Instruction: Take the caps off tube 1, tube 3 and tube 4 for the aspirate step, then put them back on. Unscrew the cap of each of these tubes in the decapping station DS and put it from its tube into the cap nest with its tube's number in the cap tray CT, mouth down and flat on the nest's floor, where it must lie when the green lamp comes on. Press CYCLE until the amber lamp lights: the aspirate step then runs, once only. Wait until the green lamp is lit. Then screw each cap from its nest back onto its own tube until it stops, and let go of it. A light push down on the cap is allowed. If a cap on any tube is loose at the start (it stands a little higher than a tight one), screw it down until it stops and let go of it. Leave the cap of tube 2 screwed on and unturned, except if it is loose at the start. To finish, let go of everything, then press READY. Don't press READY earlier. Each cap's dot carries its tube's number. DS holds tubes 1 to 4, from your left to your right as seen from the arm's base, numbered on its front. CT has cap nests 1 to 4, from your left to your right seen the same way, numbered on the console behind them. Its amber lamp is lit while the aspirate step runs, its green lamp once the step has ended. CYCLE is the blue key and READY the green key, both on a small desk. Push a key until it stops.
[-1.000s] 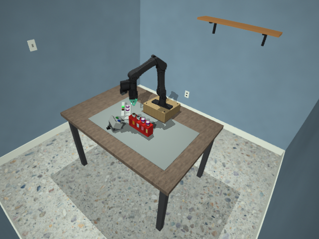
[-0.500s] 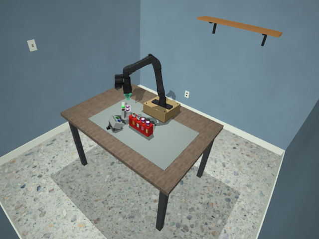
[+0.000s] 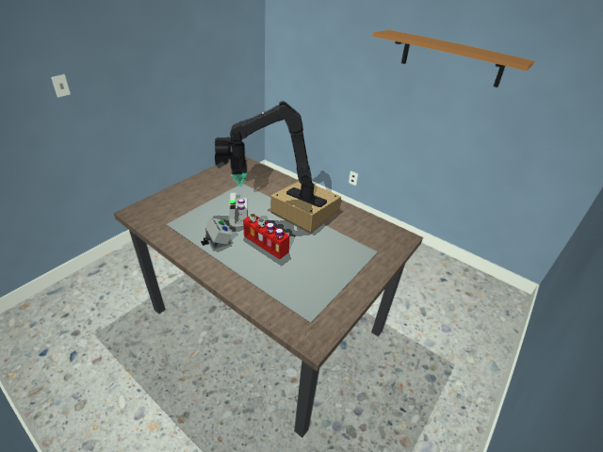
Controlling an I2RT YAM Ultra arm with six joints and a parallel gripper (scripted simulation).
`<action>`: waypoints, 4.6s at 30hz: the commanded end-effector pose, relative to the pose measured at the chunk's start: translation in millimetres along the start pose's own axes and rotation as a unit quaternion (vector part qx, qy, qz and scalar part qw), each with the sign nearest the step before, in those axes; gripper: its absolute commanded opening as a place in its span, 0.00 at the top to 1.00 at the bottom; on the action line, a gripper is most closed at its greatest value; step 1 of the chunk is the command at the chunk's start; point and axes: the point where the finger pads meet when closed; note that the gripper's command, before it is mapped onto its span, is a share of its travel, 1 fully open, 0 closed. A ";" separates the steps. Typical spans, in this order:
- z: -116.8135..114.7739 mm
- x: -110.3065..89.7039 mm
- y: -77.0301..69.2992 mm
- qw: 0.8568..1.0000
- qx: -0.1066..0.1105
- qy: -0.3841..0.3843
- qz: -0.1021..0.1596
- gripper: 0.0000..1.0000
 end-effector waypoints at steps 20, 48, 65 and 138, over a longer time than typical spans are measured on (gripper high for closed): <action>-0.6 7.1 89.2 1.000 -0.001 -0.003 -0.010 0.53; -0.8 8.3 127.2 1.000 -0.001 -0.003 -0.010 0.53; -0.7 7.2 133.7 1.000 -0.001 -0.003 -0.010 0.53; 104.0 -26.2 -5.2 0.856 -0.004 -0.517 -0.009 1.00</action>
Point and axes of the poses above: the point where the finger pads meet when closed, its own y axis out along the fingers, its own z axis across the jaws, x = y × z, and after that the axes turned 4 degrees about -y, right-handed
